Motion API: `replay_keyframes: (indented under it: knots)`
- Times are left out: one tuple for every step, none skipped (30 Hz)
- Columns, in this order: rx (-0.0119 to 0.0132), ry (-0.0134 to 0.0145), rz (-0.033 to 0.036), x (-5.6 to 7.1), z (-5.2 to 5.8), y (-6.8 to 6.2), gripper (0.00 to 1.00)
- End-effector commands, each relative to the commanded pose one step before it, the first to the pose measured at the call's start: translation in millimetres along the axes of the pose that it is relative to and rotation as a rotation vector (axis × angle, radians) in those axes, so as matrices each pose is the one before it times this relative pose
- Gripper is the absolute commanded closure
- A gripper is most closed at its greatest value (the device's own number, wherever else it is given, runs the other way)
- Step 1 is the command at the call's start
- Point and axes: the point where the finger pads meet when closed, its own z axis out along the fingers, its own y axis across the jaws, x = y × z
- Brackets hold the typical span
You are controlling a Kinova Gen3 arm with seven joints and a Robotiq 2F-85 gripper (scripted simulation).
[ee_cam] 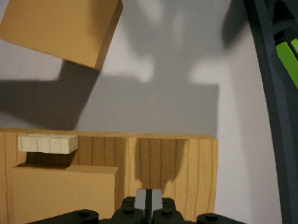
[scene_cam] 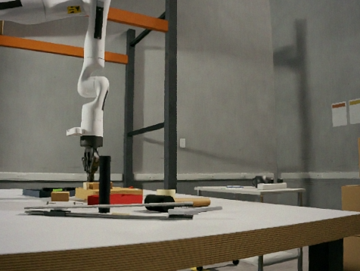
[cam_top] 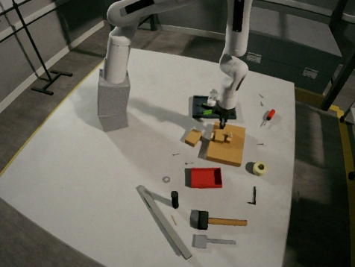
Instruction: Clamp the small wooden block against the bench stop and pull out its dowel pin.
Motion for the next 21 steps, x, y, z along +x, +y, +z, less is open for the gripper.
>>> replay_keyframes:
  knots:
    - [0.00032,-0.00169,0.00006,-0.73,0.62,-0.15,0.9]
    - [0.0,0.0,0.0,0.0,0.36,0.0,0.9]
    - [0.0,0.0,0.0,0.0,0.35,0.0,0.9]
    - [0.0,0.0,0.0,0.0,0.35,0.0,0.9]
    - [0.0,0.0,0.0,0.0,0.35,0.0,0.9]
    - [0.0,0.0,-0.00001,0.0,0.34,0.0,0.9]
    - [0.0,0.0,0.0,0.0,0.0,0.0,0.9]
    - [0.0,0.0,0.0,0.0,0.0,0.0,0.9]
    - [0.0,0.0,-0.00001,0.0,0.34,0.0,0.9]
    - [0.0,0.0,0.0,0.0,0.33,0.0,0.9]
    - [0.0,0.0,0.00001,0.0,0.32,0.0,0.9]
    - [0.0,0.0,0.00001,0.0,0.31,0.0,0.9]
    - [0.0,0.0,0.0,0.0,0.3,0.0,0.9]
    - [0.0,0.0,0.0,0.0,0.28,0.0,0.9]
    - [0.0,0.0,0.0,0.0,0.27,0.0,0.9]
    - [0.0,0.0,0.0,0.0,0.25,0.0,0.9]
    - [0.0,0.0,0.0,0.0,0.24,0.0,0.9]
    - [0.0,0.0,0.0,0.0,0.22,0.0,0.9]
    - [0.0,0.0,0.0,0.0,0.2,0.0,0.9]
    - [0.0,0.0,0.0,0.0,0.19,0.0,0.9]
    - [0.0,0.0,0.0,0.0,0.17,0.0,0.9]
